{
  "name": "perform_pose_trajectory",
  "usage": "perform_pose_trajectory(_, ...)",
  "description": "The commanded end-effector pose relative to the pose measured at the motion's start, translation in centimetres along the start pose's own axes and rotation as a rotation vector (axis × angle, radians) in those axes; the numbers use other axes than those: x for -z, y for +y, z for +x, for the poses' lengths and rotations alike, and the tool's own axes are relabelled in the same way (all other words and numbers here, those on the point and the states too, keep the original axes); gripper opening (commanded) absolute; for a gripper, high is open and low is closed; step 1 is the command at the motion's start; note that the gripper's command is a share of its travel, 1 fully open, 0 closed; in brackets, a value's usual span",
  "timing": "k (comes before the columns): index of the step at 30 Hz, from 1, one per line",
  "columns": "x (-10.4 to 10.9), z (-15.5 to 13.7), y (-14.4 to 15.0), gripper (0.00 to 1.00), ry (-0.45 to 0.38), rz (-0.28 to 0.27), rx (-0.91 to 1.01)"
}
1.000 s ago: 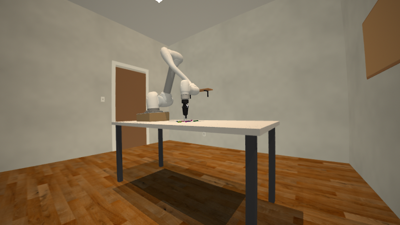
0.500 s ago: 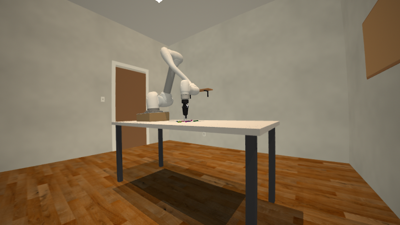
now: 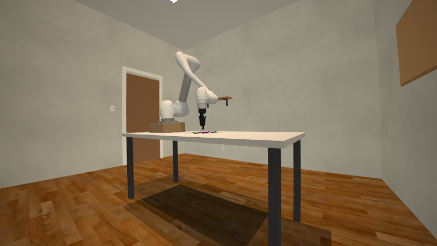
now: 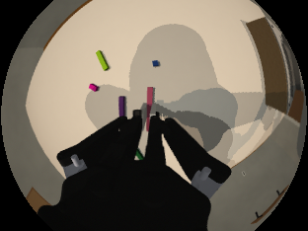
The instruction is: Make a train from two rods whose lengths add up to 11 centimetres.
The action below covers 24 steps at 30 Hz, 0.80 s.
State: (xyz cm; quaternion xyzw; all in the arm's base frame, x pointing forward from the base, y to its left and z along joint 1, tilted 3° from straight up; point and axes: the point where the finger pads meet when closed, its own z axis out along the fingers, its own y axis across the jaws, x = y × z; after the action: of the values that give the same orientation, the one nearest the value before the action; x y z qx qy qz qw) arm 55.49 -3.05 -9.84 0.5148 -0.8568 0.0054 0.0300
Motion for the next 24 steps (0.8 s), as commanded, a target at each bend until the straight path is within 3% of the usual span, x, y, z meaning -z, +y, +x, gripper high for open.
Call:
perform_pose_trajectory(1,0.1,0.0,0.0,0.03,0.0,0.0,0.0)
perform_pose_trajectory(7,1.4,0.0,0.0,0.03,0.0,0.0,0.0)
perform_pose_trajectory(18,8.9,0.0,0.0,0.03,0.0,0.0,0.0)
perform_pose_trajectory(24,9.9,0.0,0.0,0.03,0.0,0.0,0.0)
